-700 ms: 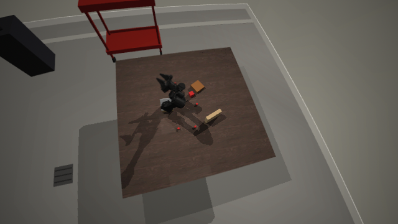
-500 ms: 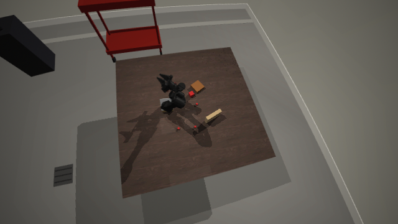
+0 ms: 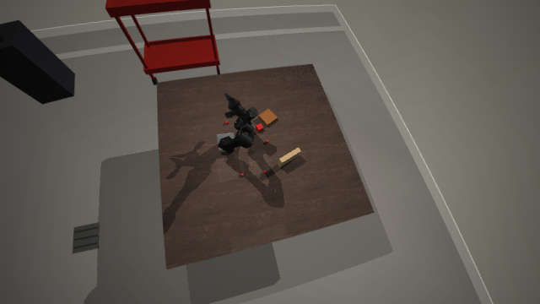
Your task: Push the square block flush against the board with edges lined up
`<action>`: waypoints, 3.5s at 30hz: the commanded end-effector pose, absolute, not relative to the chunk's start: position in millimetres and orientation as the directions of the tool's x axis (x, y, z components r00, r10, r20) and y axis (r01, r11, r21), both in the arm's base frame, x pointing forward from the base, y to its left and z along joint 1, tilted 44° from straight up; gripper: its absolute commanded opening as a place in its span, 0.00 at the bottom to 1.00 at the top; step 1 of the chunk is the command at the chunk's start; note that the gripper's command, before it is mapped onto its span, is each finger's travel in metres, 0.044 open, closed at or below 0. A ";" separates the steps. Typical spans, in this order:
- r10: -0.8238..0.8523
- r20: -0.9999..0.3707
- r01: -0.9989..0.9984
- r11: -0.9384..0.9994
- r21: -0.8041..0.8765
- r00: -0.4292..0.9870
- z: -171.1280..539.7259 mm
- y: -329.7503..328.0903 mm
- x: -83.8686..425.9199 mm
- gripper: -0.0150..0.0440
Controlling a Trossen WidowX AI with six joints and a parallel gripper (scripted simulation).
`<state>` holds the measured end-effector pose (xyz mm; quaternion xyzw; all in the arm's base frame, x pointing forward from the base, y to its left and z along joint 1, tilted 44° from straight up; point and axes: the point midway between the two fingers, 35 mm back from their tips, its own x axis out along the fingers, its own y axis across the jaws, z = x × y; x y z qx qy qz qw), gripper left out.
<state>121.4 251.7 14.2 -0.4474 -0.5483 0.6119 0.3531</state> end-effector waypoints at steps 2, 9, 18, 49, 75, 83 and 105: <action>0.940 -0.215 -0.084 -0.244 -0.966 -0.264 4.9 257.2 151.5 0.25; 0.945 -0.287 -0.270 -0.320 -0.908 -0.157 -5.7 259.3 188.3 0.25; 0.925 -0.380 -0.512 -0.341 -0.788 -0.032 -16.9 256.5 233.5 0.25; 0.679 -0.667 -0.942 0.117 -0.313 0.306 -26.4 191.7 369.2 0.25; 0.386 -0.827 -0.744 0.666 -0.055 0.407 -11.6 114.5 428.6 0.25; 0.259 -0.878 -0.556 0.831 -0.009 0.402 -3.4 82.7 441.4 0.25; -0.102 -0.950 0.128 0.990 -0.066 0.296 36.8 -12.0 451.2 0.25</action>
